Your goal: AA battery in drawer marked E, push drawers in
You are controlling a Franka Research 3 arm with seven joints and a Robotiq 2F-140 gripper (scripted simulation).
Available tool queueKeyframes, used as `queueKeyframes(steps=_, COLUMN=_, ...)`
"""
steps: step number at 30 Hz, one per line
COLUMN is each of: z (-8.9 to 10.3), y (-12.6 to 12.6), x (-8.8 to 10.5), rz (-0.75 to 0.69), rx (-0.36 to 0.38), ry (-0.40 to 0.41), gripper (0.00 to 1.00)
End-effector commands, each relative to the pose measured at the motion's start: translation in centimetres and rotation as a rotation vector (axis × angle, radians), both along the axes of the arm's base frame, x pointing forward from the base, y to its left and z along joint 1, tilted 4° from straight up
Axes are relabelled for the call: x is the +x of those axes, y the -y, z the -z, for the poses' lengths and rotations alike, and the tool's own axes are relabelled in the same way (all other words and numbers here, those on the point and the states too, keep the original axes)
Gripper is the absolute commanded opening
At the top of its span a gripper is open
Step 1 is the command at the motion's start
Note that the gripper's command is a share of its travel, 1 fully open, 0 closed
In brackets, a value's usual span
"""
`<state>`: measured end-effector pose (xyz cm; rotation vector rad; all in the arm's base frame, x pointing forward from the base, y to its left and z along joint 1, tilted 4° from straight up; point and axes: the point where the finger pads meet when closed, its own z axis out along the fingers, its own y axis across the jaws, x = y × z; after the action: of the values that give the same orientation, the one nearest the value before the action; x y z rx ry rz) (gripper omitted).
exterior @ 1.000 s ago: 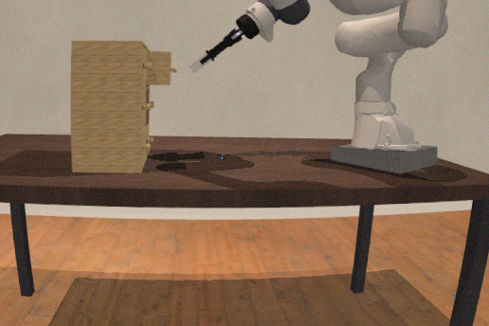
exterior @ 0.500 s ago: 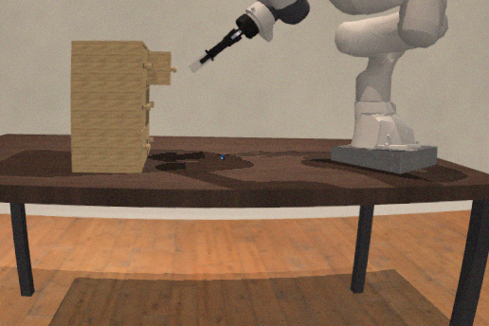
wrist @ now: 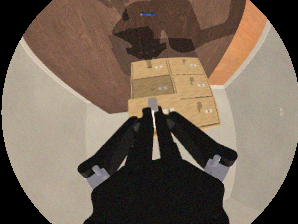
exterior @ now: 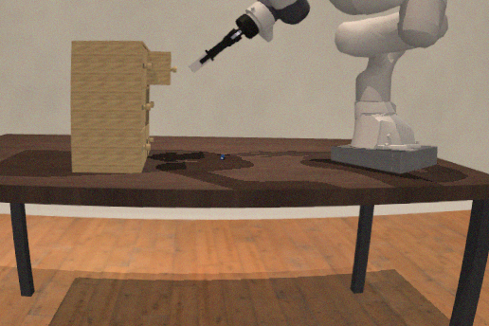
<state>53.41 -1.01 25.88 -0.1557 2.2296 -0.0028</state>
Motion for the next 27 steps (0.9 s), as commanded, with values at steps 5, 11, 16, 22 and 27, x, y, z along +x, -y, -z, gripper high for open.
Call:
queueKeyframes(steps=5, z=-0.07, y=-0.06, x=0.16, rz=-0.003, rx=-0.004, ry=0.003, gripper=0.00)
queueKeyframes(steps=11, z=-0.07, y=-0.07, x=0.24, rz=-0.003, rx=-0.004, ry=0.003, gripper=0.00)
queueKeyframes(steps=16, z=-0.08, y=-0.09, x=0.43, rz=-0.003, rx=-0.004, ry=0.003, gripper=0.00)
queueKeyframes(steps=22, z=-0.10, y=-0.14, x=0.84, rz=-0.003, rx=-0.004, ry=0.003, gripper=0.00)
queueKeyframes(steps=27, z=-0.11, y=-0.17, x=1.12, rz=-0.003, rx=-0.003, ry=0.003, gripper=0.00)
